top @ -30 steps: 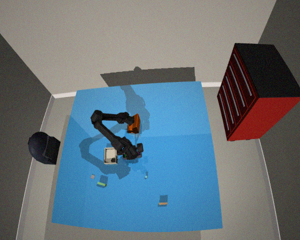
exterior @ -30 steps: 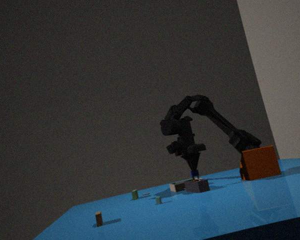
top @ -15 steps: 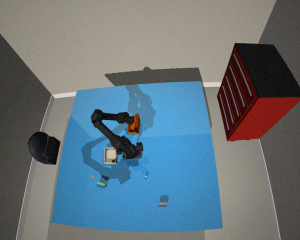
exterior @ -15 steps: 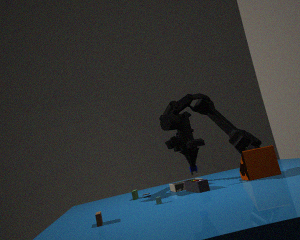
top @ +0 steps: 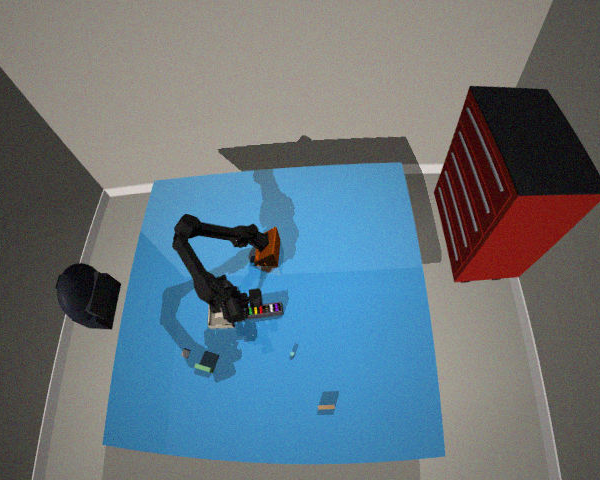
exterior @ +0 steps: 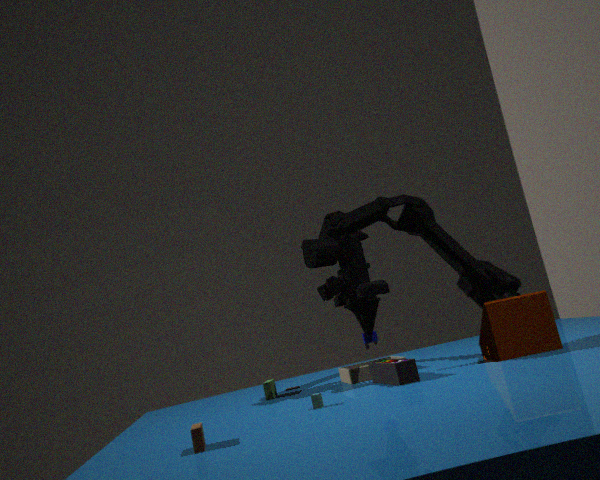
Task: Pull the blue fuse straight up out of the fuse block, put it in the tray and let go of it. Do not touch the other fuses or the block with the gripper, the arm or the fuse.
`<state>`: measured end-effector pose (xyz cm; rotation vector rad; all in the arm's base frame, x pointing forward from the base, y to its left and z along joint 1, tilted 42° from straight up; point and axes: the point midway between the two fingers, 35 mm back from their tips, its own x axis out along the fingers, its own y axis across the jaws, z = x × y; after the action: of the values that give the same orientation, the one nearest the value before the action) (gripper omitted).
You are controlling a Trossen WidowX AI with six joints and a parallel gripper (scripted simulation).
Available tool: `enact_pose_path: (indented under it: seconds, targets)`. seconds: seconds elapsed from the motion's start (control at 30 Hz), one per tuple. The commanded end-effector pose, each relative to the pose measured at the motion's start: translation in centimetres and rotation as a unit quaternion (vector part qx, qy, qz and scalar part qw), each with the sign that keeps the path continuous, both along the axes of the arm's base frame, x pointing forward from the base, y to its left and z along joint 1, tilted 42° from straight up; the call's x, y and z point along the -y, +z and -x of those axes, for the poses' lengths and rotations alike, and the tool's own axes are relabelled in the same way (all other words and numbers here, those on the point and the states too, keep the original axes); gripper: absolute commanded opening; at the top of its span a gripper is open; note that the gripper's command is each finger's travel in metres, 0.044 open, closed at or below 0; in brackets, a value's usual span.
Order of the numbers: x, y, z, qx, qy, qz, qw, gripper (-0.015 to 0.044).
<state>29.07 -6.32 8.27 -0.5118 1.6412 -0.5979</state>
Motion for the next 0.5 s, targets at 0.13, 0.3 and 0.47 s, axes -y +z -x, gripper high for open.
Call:
enact_pose_path:
  seconds: [0.13, 0.3, 0.47]
  targets:
    - [4.8, 4.5, 1.2, 0.001, 0.0, 0.007, 1.0, 0.0]
    - [7.3, 6.8, 2.5, -0.001, -0.002, 0.013, 1.0, 0.0]
    - [7.6, 7.1, 2.7, -0.002, -0.002, 0.014, 1.0, 0.0]
